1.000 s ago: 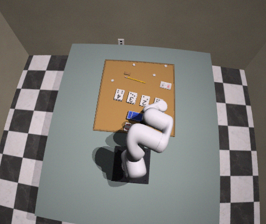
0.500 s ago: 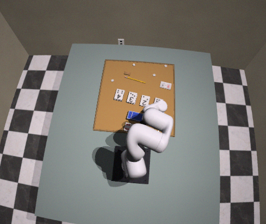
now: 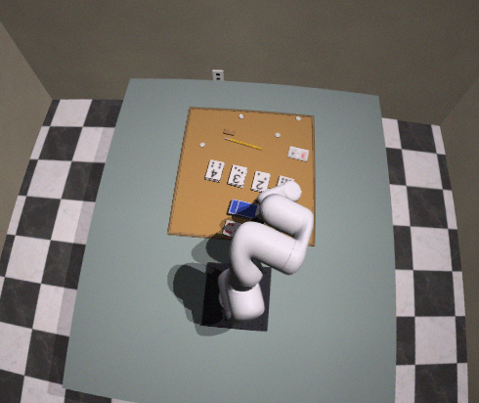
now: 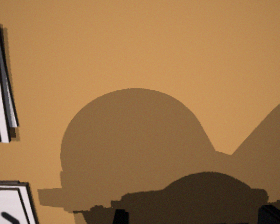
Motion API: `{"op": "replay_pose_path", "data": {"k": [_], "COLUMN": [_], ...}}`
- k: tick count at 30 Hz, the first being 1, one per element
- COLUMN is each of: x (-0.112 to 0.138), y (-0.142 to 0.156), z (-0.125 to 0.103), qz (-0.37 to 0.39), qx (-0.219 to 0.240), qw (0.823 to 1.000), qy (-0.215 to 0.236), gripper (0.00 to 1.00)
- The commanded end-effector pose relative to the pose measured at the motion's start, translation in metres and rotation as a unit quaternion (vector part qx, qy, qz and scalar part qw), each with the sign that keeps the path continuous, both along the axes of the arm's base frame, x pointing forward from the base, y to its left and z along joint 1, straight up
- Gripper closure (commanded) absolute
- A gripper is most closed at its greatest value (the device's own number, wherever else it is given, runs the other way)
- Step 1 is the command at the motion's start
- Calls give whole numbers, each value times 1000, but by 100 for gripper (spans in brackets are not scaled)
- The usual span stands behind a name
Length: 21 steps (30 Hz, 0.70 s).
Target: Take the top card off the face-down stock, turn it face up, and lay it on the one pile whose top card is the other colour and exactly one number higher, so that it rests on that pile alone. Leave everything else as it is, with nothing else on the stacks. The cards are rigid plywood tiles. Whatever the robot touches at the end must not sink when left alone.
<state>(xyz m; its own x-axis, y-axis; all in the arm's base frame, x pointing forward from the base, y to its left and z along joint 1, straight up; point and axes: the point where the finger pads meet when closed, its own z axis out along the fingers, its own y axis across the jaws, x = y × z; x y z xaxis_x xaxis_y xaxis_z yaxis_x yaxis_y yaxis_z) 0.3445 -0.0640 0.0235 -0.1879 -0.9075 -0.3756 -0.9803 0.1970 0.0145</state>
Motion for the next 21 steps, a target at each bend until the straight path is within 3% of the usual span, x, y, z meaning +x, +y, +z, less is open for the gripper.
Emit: {"op": "replay_pose_path", "data": {"k": [1, 13, 14, 21], "x": [1, 1, 1, 1], "y": [-1, -1, -1, -1], "z": [1, 1, 1, 1], "qz": [0, 0, 0, 0], "qx": [-1, -1, -1, -1], "qw": [1000, 1000, 1000, 1000], "qy": [-1, -1, -1, -1], "gripper": [13, 13, 25, 25]}}
